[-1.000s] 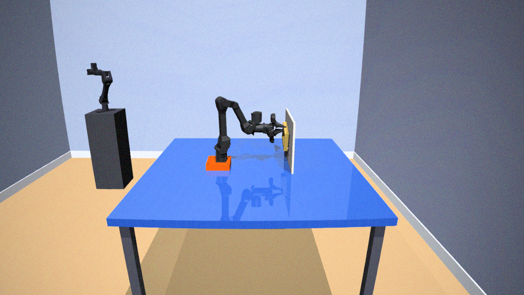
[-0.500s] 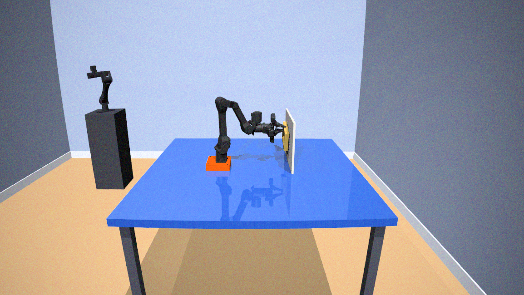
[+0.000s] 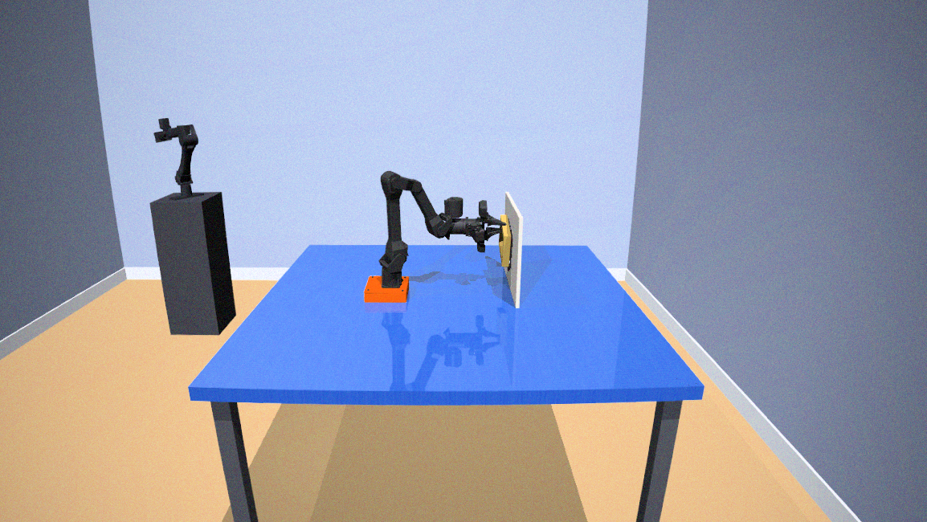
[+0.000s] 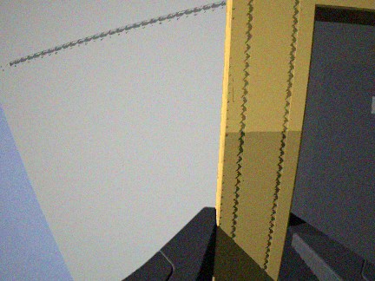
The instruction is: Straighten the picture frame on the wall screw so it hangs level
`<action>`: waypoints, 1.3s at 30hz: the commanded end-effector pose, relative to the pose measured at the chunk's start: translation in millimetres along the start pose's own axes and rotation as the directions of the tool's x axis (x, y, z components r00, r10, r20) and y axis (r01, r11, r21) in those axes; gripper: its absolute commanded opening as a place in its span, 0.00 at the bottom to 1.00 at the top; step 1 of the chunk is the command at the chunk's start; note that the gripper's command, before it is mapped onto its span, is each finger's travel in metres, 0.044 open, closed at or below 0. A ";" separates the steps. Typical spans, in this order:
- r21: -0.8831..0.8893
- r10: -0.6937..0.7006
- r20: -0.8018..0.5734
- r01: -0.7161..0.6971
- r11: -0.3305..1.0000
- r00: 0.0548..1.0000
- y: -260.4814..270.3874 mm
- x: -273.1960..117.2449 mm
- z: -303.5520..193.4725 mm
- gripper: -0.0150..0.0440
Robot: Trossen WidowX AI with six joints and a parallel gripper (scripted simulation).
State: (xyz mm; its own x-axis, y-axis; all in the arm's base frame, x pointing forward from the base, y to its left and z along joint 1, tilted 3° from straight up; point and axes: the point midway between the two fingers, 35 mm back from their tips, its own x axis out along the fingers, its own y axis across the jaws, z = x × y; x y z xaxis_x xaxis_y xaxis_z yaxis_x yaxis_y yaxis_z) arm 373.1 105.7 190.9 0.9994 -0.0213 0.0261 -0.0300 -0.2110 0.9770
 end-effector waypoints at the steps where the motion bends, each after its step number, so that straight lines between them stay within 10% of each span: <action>1: 0.008 0.008 -0.001 -0.008 1.000 1.000 2.8 0.5 -1.3 0.25; 39: 0.008 0.008 -0.001 -0.008 1.000 1.000 2.8 0.4 -7.6 0.25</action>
